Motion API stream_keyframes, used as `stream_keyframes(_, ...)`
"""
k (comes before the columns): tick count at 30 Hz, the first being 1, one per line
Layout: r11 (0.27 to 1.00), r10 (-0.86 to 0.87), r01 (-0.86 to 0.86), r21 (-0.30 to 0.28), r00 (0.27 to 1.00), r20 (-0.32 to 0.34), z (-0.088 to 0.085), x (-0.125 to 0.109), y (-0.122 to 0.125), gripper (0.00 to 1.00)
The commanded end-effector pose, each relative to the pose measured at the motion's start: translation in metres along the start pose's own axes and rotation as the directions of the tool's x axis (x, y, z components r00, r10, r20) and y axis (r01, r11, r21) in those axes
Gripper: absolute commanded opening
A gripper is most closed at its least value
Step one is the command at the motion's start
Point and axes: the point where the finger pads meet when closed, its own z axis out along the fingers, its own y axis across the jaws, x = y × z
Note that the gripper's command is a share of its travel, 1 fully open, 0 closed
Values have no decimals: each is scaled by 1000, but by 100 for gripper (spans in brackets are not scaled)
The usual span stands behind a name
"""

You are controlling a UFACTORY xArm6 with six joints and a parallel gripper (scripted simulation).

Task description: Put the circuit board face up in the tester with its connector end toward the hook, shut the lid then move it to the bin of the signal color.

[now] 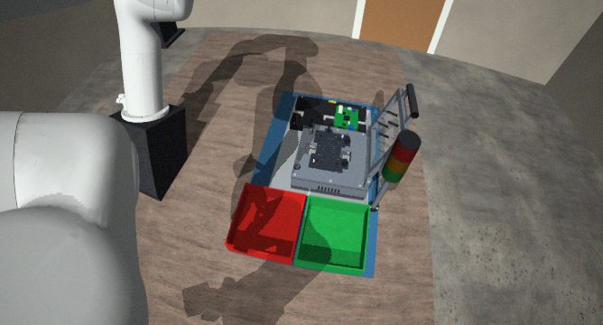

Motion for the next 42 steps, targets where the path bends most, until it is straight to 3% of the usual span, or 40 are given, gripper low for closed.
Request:
stream_keyframes(1,1000,2,-2,5,1000,1,-2,1,-2,100)
stream_keyframes(23,1000,23,-23,7,1000,5,-7,-5,-1,100)
stream_keyframes(32,976,215,-216,16,975,50,-54,-54,11,100)
stream_keyframes(34,976,215,-216,16,975,50,-54,-54,11,100)
stream_keyframes(36,955,296,-297,13,953,71,-75,-76,20,100)
stream_keyframes(42,911,411,-413,-2,906,103,-104,-108,35,100)
